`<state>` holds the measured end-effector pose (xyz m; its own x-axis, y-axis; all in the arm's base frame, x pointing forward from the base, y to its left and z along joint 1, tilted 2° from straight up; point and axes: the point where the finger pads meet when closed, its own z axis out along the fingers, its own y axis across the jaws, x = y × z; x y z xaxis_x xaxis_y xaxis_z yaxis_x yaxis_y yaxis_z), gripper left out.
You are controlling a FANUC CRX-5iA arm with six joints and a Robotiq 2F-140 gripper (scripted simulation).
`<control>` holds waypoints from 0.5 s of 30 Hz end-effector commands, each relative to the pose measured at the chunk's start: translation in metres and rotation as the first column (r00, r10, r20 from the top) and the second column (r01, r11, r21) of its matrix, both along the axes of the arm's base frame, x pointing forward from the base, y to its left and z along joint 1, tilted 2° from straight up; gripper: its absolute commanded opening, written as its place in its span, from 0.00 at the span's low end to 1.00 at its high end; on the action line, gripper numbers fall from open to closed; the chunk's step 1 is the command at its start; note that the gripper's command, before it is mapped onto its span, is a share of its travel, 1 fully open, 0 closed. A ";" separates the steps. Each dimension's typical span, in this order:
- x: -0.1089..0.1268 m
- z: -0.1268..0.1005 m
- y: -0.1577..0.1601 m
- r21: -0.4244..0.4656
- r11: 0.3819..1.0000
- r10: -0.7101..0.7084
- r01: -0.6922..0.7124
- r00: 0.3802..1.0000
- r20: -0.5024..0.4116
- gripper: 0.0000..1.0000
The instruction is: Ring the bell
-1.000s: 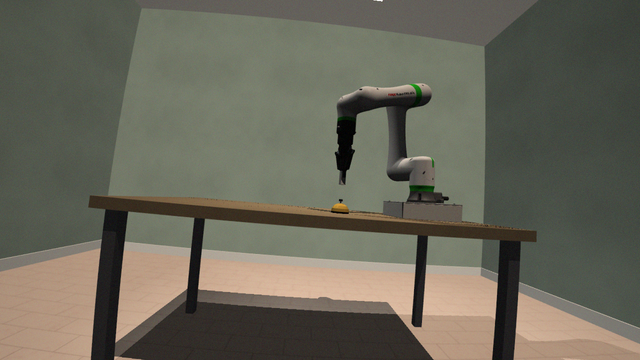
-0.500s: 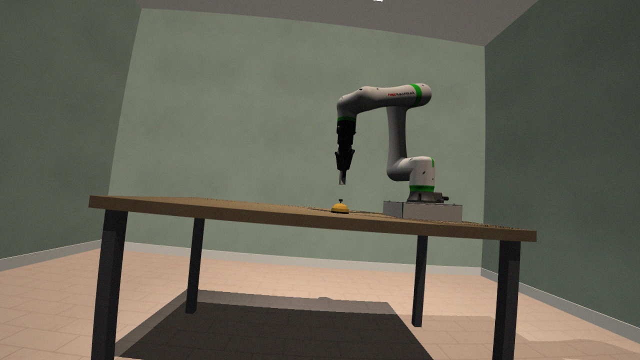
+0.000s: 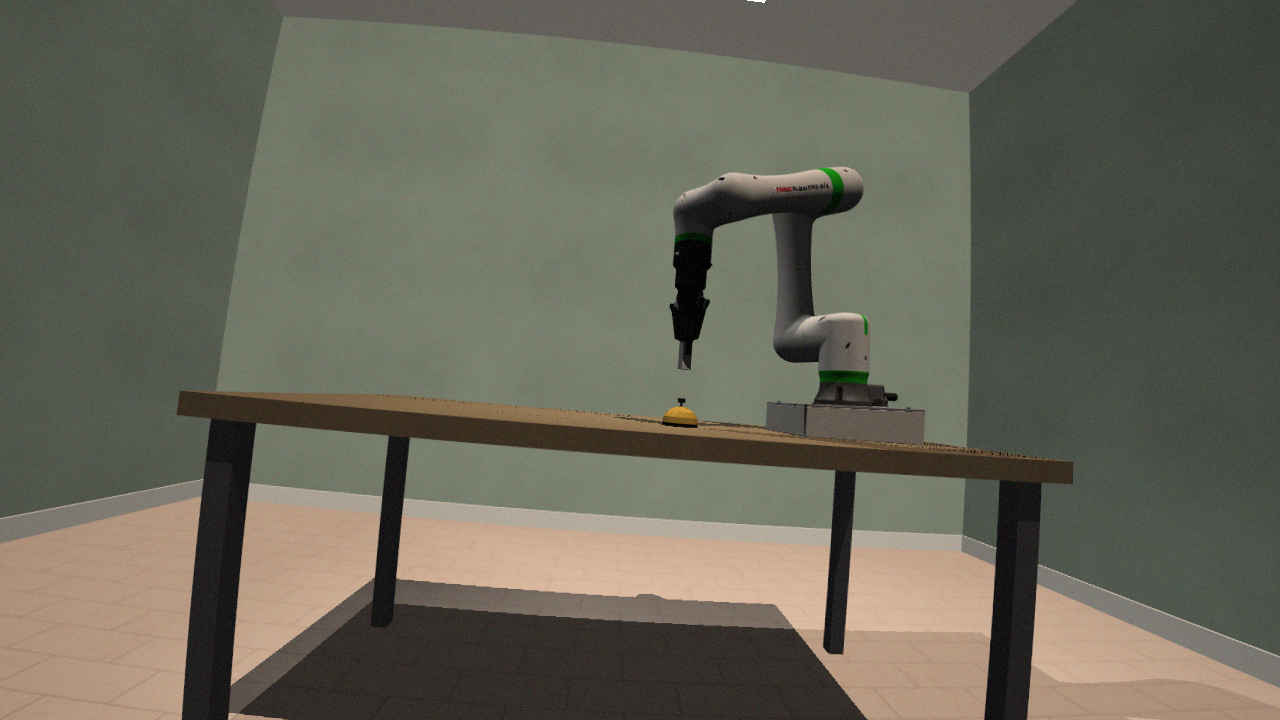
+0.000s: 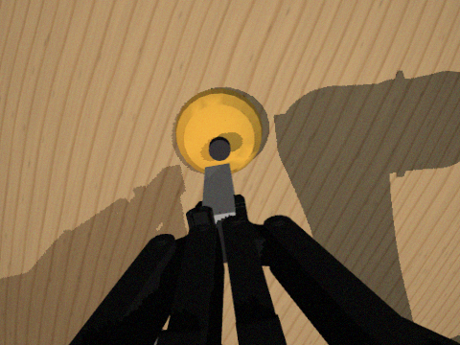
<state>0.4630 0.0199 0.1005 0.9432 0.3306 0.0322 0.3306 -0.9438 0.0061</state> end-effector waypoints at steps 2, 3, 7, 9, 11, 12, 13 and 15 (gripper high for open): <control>0.000 0.000 0.000 0.000 1.000 0.000 0.000 1.000 0.000 0.00; 0.000 0.000 0.000 0.000 1.000 0.000 0.000 1.000 0.000 0.00; 0.000 0.000 0.000 0.000 1.000 0.000 0.000 1.000 0.000 0.00; 0.000 0.000 0.000 0.000 1.000 0.000 0.000 1.000 0.000 0.00; 0.000 -0.001 0.000 0.000 1.000 0.000 0.000 1.000 0.000 0.00; 0.000 -0.001 0.000 0.000 1.000 0.000 0.000 1.000 0.000 0.00; 0.000 -0.002 0.000 0.000 1.000 0.000 0.000 1.000 0.000 0.00; 0.000 -0.003 0.000 0.000 1.000 0.000 0.000 1.000 0.000 0.00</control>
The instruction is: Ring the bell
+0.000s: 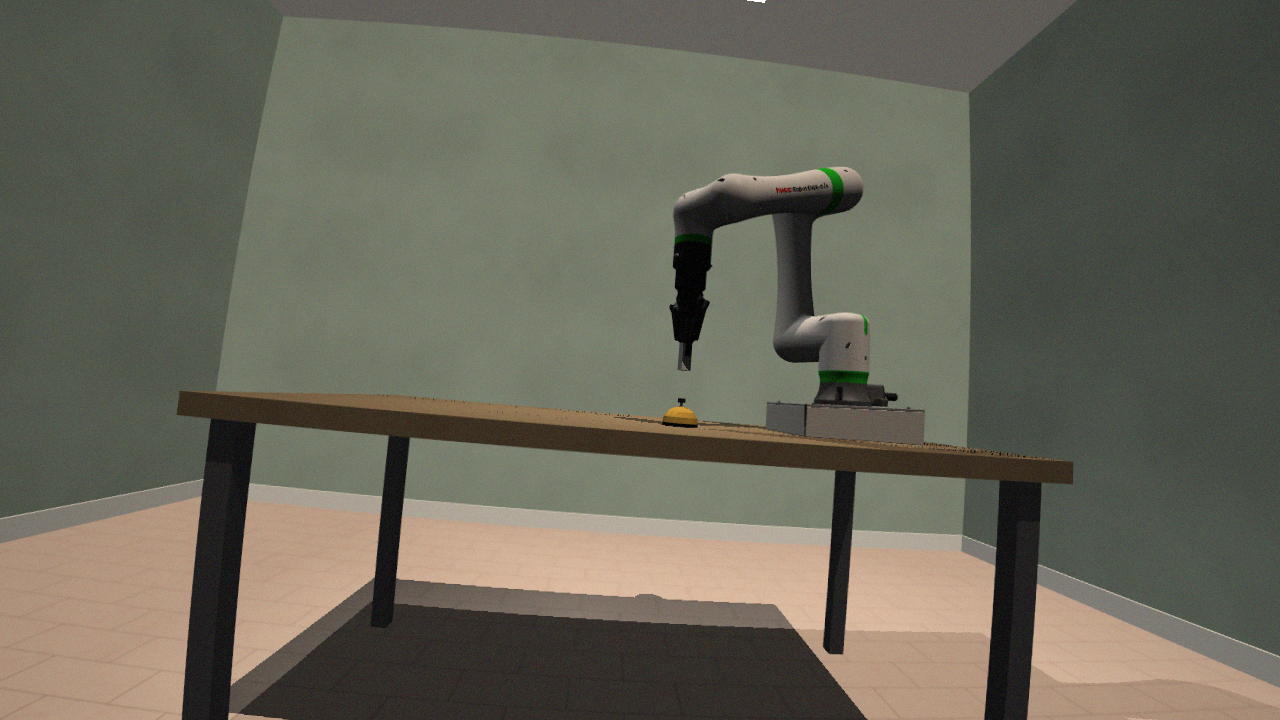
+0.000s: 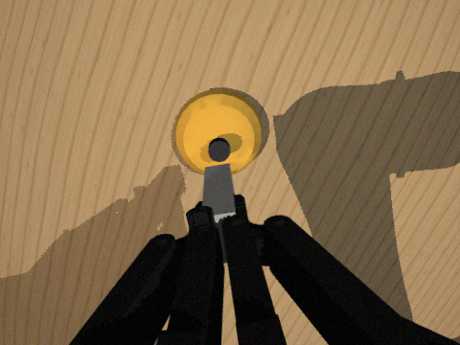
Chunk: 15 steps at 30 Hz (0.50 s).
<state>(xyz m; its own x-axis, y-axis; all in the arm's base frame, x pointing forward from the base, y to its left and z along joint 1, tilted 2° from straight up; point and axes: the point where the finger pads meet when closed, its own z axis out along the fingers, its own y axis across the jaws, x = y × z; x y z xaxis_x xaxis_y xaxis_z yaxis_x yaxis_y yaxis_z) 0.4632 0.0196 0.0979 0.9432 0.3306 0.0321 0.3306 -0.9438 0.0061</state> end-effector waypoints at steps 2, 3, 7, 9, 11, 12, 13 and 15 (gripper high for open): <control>0.000 -0.003 0.000 0.000 1.000 0.000 0.000 1.000 0.000 0.00; 0.000 -0.004 0.000 0.000 1.000 0.000 0.000 1.000 0.000 0.00; 0.001 -0.009 -0.001 0.000 1.000 0.000 0.000 1.000 0.000 0.00; 0.001 -0.010 -0.001 0.000 1.000 0.000 0.000 1.000 0.000 0.00; 0.001 -0.012 -0.001 0.000 1.000 0.000 0.000 1.000 0.000 0.00; 0.001 -0.013 -0.002 0.000 1.000 0.000 0.000 1.000 0.000 0.00; 0.001 -0.015 -0.002 0.000 1.000 0.000 0.000 1.000 0.000 0.00; 0.002 -0.019 -0.002 0.000 1.000 0.000 0.000 1.000 0.000 0.00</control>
<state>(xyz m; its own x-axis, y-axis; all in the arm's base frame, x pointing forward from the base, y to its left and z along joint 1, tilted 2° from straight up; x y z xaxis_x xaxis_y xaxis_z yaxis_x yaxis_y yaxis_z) 0.4645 0.0178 0.0819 0.9432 0.3306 0.0321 0.3306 -0.9438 0.0060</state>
